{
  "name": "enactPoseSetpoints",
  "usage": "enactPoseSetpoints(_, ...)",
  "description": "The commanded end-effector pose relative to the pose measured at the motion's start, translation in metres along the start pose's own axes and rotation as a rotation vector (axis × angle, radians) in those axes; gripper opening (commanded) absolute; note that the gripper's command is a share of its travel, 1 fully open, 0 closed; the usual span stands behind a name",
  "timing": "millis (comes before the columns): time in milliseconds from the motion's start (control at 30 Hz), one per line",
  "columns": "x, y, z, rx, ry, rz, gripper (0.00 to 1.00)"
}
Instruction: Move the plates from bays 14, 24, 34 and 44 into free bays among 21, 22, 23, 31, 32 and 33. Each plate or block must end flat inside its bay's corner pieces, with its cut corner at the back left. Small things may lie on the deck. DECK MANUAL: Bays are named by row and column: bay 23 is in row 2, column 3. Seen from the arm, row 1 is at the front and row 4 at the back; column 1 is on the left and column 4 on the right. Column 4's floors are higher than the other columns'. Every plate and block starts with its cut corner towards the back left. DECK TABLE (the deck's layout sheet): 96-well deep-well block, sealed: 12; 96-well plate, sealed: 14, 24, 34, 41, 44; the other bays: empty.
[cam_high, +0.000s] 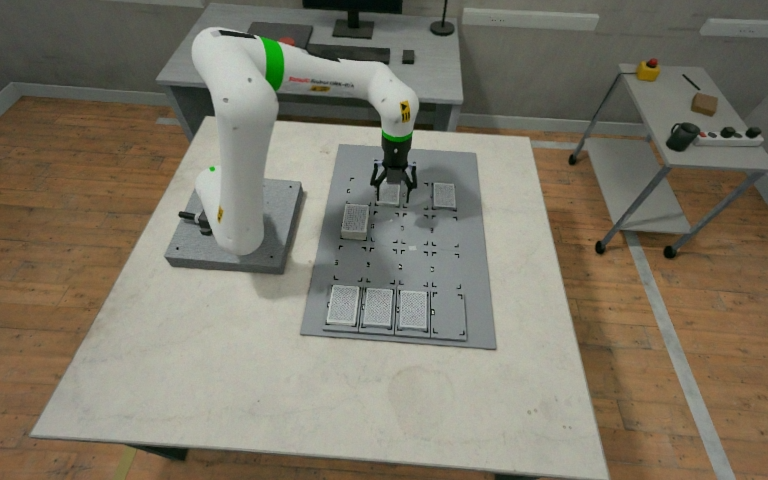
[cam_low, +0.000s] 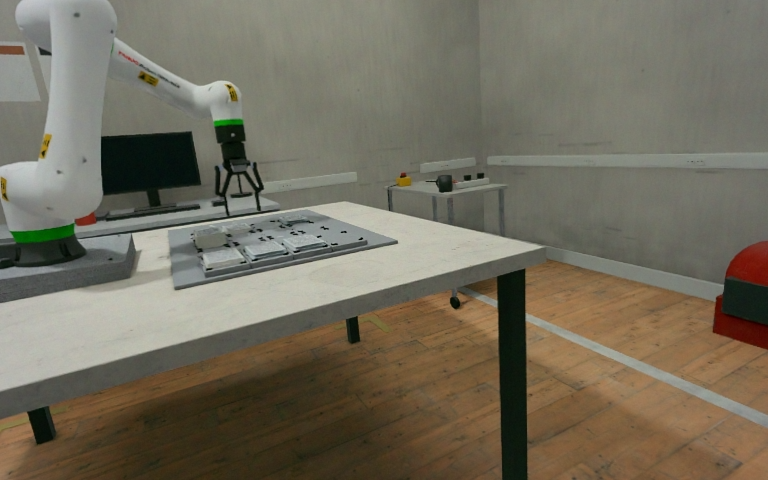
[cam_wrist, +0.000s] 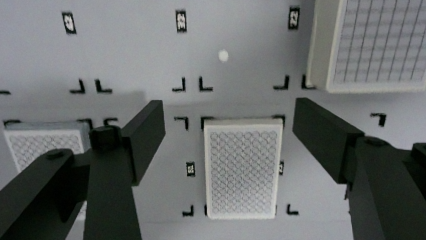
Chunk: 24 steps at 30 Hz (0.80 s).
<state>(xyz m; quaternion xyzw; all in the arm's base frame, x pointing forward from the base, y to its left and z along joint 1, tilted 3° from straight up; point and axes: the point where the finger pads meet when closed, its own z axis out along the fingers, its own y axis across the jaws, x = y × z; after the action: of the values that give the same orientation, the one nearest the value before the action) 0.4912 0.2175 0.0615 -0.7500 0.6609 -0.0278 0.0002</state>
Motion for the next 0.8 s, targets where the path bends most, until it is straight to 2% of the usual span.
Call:
enactPoseSetpoints(0, 0.003, -0.001, -0.001, 0.001, -0.001, 0.000, 0.70)
enactPoseSetpoints(767, 0.085, -0.019, -0.001, 0.002, -0.001, 0.000, 0.70)
